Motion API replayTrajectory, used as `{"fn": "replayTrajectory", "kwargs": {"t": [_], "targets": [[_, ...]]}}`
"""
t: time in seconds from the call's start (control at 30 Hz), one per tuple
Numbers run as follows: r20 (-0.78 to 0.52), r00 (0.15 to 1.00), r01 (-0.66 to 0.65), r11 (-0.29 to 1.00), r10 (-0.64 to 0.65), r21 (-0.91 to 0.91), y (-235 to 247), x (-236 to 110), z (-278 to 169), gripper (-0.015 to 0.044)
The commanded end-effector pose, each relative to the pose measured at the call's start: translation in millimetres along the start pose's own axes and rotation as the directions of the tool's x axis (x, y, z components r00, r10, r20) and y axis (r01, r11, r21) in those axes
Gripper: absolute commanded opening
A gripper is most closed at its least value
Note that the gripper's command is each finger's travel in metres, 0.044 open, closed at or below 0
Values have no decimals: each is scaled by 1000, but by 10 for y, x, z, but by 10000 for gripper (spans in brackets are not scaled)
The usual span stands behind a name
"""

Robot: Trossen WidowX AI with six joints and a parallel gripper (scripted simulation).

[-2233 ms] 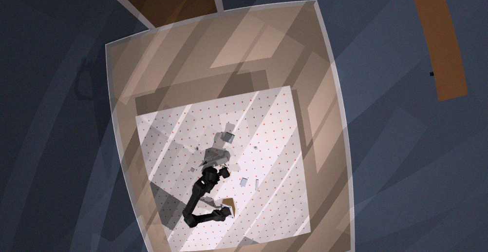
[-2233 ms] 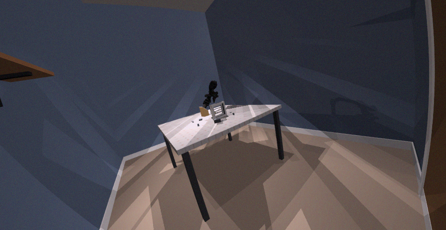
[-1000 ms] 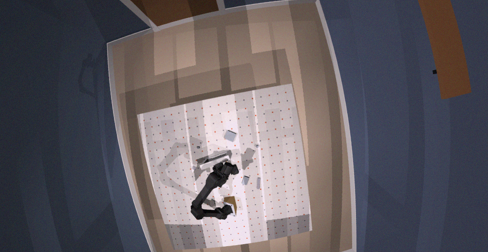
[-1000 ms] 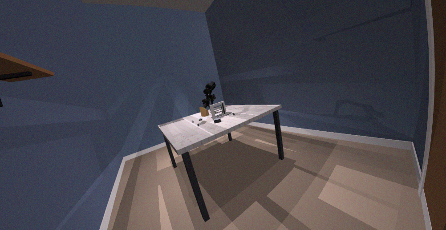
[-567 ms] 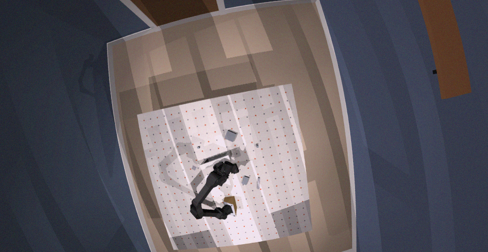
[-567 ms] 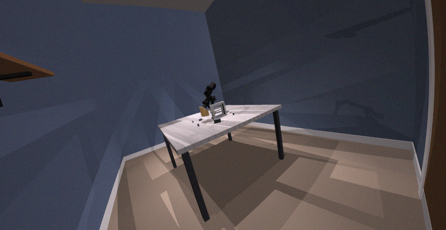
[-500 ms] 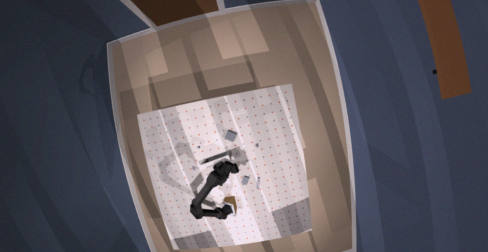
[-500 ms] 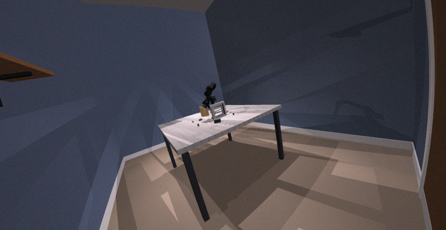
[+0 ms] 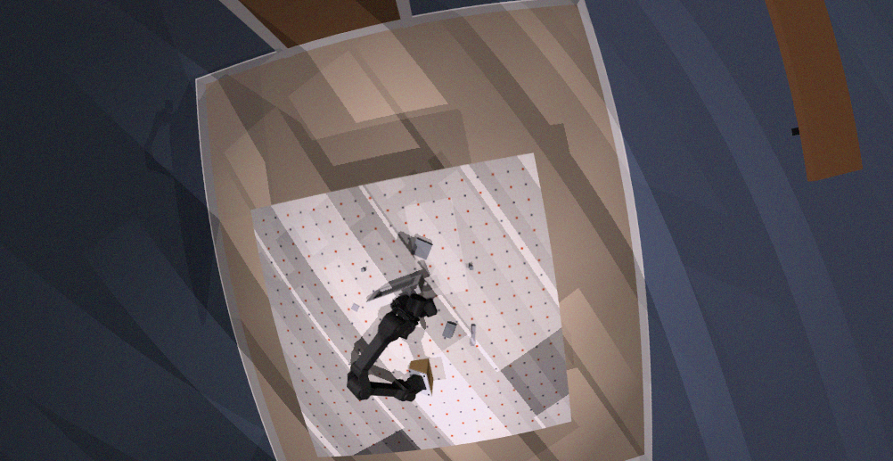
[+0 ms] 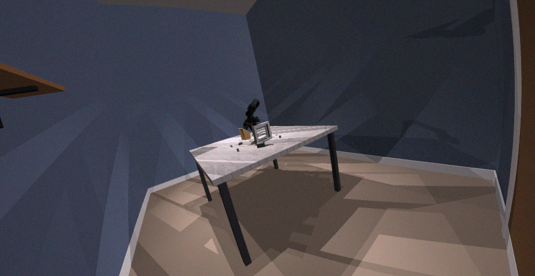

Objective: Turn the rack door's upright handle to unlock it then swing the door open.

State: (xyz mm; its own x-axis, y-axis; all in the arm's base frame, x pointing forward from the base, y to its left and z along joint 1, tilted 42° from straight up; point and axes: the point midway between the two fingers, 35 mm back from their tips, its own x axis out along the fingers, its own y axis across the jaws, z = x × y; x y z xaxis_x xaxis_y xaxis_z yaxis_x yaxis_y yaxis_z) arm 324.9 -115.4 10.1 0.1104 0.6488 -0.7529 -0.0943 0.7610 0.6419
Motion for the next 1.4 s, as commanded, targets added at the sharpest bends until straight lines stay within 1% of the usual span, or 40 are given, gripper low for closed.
{"fn": "replayTrajectory", "kwargs": {"t": [0.0,0.37,0.5,0.63,0.77,0.9,1.03,1.2,1.37], "targets": [[1,1000,0,1000,0,4,2,5,1,89],[1,1000,0,1000,0,4,2,5,1,16],[1,1000,0,1000,0,12,2,5,1,15],[1,1000,0,985,0,175,2,5,1,15],[1,1000,0,931,0,364,2,5,1,15],[1,1000,0,842,0,540,2,5,1,15],[1,1000,-1,720,0,694,1,5,1,15],[1,1000,-1,529,0,849,1,5,1,15],[1,1000,-1,306,0,952,1,5,1,15]]}}
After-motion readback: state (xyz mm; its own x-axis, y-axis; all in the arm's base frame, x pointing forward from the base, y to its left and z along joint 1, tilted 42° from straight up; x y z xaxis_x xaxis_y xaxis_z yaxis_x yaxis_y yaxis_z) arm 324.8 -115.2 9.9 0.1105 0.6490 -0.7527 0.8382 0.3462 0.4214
